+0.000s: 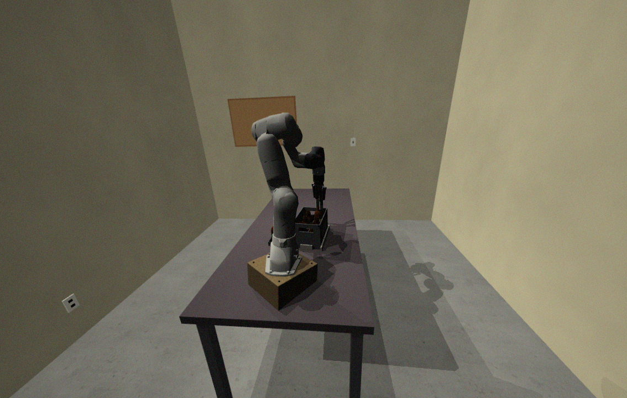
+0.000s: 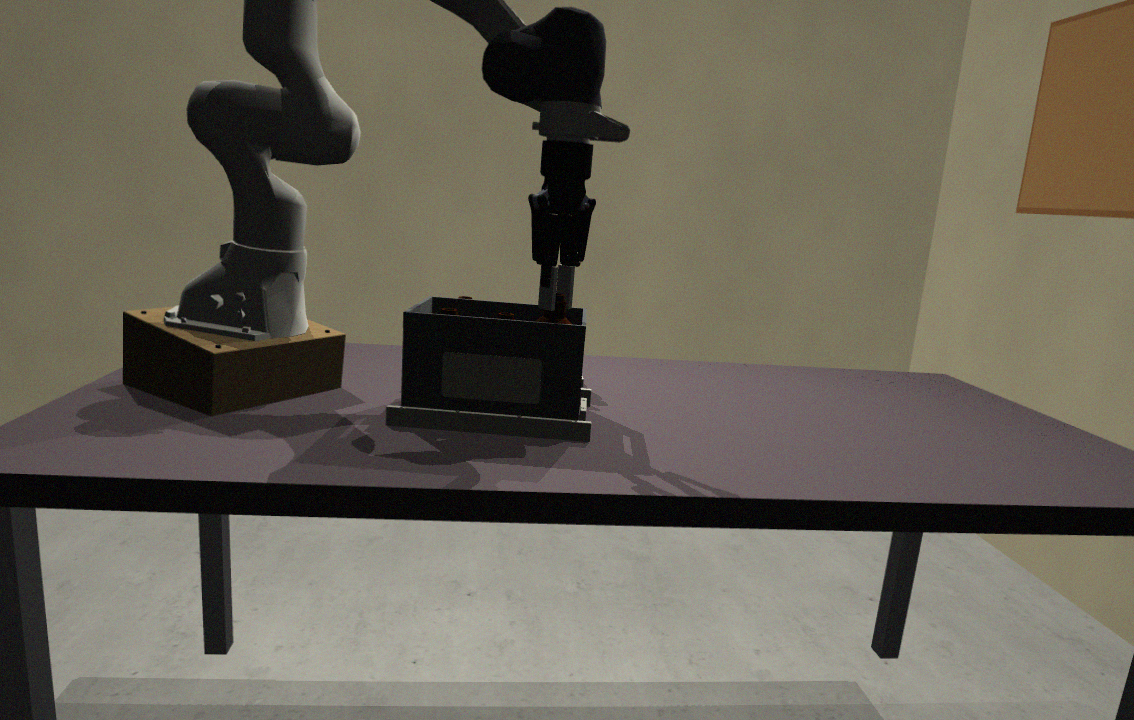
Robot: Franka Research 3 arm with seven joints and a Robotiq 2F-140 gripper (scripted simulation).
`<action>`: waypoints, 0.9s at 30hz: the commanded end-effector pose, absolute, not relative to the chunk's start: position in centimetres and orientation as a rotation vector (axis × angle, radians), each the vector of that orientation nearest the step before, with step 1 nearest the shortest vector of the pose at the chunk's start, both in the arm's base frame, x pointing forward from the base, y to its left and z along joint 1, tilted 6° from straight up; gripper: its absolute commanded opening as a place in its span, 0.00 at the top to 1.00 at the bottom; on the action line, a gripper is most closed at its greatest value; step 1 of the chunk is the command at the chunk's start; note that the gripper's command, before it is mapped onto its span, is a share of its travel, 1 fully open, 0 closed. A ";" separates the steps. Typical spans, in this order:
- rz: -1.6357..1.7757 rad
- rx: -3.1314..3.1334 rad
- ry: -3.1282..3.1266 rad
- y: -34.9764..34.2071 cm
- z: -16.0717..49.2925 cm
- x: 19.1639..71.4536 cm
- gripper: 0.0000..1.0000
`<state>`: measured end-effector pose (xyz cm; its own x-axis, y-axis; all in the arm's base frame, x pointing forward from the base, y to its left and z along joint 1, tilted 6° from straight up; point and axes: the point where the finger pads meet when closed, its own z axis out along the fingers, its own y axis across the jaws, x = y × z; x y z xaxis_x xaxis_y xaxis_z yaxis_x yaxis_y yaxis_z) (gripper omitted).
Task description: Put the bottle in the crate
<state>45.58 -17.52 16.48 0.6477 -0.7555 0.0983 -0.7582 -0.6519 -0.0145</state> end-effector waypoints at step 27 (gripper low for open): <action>0.163 2.817 -1.307 -17.9 13.9 46.0 1.00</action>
